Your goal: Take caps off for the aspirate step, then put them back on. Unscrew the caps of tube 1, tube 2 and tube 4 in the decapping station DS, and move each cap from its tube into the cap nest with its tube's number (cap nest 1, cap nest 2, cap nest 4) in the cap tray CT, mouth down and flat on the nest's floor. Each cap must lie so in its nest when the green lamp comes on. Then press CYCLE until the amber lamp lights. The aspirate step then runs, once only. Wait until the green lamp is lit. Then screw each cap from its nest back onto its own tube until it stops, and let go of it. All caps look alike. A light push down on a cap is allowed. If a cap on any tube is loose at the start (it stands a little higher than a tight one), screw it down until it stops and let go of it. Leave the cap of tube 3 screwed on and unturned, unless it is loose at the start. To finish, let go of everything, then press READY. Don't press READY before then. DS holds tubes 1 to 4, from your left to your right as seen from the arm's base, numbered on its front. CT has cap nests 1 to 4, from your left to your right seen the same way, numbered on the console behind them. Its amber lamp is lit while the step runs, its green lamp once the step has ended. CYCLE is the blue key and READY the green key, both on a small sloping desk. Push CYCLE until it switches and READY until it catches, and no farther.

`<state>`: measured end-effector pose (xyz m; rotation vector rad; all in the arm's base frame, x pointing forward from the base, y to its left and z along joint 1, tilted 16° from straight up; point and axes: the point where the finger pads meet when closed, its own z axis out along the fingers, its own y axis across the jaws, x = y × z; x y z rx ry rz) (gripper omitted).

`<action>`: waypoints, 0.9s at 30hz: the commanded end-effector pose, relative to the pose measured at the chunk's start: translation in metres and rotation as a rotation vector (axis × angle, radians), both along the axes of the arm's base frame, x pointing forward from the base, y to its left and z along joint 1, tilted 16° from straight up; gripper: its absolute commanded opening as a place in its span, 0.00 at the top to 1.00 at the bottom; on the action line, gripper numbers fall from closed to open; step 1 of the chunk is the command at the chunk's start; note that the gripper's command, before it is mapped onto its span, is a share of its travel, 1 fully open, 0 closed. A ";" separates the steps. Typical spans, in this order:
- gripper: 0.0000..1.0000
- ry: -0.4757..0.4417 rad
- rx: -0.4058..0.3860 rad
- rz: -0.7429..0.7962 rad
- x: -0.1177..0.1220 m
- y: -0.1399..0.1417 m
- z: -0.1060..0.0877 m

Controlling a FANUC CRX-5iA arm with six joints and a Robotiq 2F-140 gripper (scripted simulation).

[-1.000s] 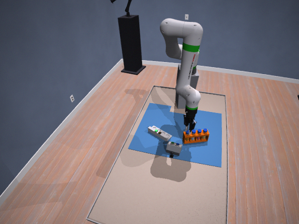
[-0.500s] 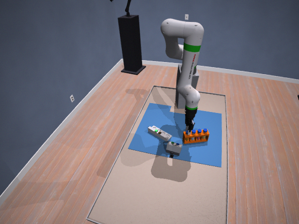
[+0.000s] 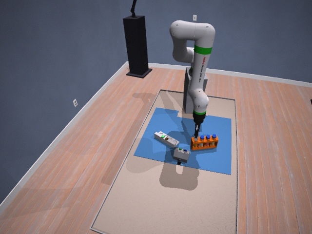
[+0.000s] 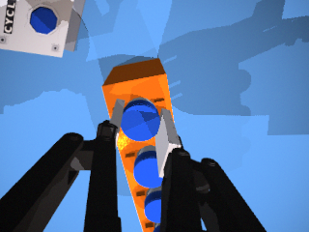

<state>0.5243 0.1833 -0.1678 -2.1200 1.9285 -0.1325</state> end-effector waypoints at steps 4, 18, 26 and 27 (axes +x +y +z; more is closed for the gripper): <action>1.00 0.015 0.015 -0.098 0.000 0.001 0.000; 0.65 0.004 -0.006 -0.018 0.000 0.001 0.001; 0.65 -0.052 -0.109 0.382 0.000 0.001 0.001; 0.65 -0.063 -0.129 0.462 0.000 0.001 0.001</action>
